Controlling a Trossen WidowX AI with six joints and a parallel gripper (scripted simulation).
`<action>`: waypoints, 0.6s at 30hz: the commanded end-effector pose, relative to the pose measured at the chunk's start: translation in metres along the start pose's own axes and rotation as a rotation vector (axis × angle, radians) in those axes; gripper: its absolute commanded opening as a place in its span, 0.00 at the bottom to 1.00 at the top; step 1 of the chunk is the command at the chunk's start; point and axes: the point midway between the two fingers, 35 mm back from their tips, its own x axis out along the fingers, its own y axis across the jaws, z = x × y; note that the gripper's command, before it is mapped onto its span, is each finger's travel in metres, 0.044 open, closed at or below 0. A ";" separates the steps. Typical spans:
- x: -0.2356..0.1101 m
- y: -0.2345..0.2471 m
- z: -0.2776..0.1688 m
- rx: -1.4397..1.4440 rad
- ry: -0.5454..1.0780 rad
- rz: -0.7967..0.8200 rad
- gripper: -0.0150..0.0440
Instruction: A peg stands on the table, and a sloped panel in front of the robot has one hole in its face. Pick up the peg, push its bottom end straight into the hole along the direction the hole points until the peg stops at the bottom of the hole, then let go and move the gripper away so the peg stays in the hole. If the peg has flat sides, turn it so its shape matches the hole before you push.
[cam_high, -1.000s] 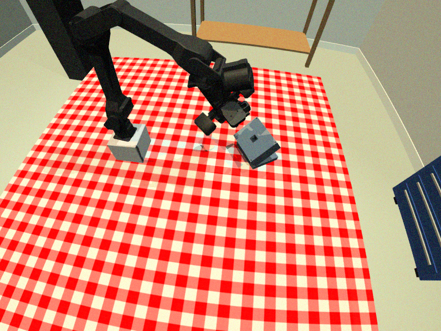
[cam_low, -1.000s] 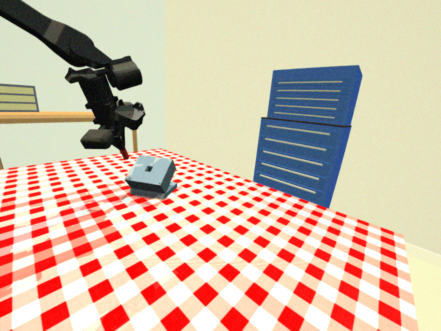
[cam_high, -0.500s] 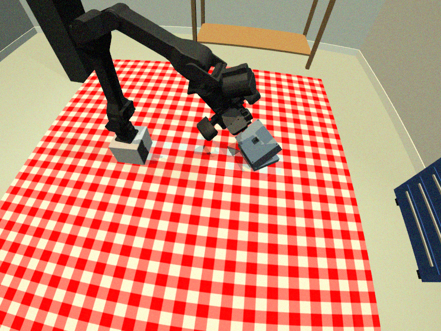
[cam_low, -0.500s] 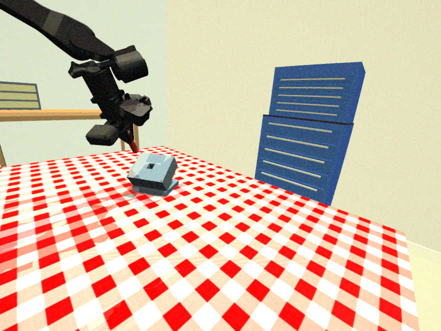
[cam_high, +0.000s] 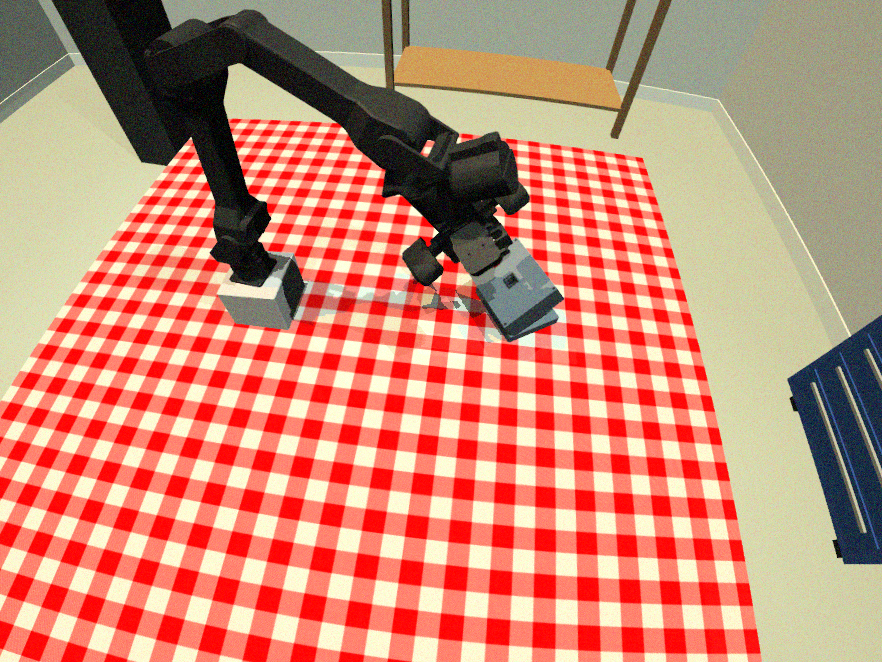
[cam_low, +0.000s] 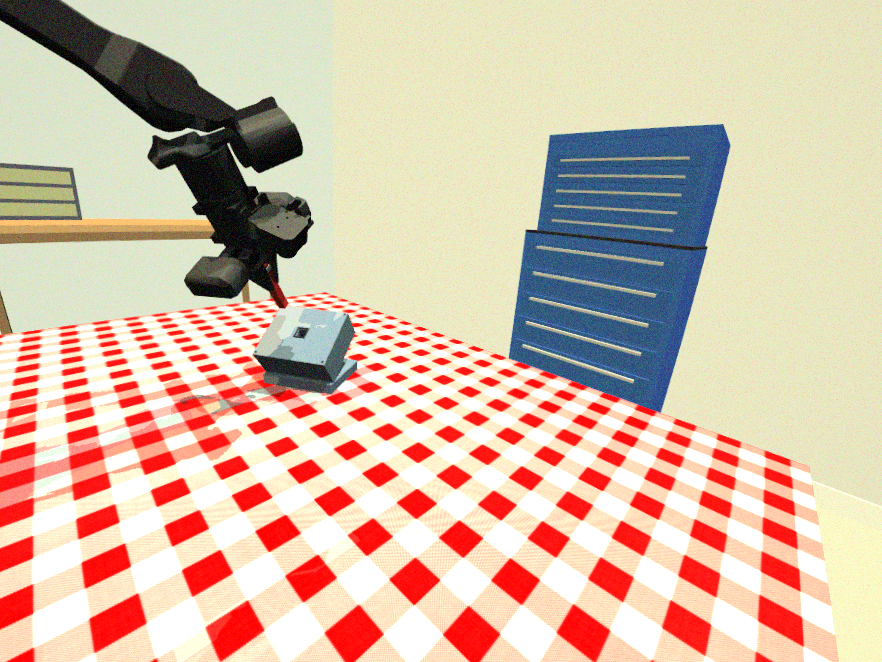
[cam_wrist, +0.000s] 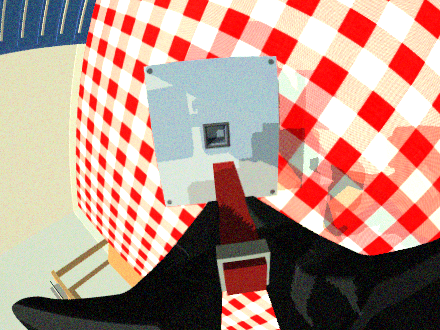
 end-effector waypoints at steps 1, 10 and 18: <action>0.011 -0.001 0.001 0.014 0.004 0.002 0.25; 0.028 -0.001 0.004 0.028 0.000 0.011 0.25; 0.036 -0.001 0.005 0.035 -0.001 0.016 0.25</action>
